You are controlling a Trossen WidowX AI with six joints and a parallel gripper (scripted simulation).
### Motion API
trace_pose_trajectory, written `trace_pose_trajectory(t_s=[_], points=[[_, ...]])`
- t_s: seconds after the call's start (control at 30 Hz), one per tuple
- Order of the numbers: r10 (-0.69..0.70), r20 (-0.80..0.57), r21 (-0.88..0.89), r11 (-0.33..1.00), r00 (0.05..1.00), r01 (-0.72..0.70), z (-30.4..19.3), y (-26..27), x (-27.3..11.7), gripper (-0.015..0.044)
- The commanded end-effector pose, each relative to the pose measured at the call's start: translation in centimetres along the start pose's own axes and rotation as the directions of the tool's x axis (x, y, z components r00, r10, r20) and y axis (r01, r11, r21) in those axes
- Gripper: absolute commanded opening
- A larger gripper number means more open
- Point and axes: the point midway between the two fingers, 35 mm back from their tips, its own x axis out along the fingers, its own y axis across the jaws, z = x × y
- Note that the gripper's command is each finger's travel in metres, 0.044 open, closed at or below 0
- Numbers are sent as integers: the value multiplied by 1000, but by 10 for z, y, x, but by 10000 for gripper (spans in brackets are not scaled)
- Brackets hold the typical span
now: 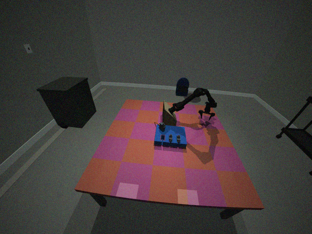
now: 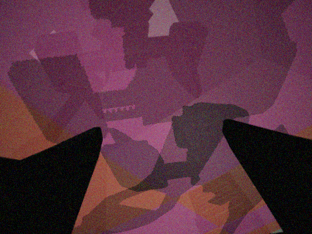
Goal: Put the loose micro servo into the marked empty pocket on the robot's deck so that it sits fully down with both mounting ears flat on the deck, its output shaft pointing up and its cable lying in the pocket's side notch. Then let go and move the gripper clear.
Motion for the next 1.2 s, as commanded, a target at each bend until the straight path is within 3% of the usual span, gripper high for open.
trace_pose_trajectory(t_s=[0.0, 1.17], points=[[5, -45, 81, 997, 999, -2, -23, -11, 9, 440], [49, -260, 538, 837, 964, 102, -153, -62, 48, 440]])
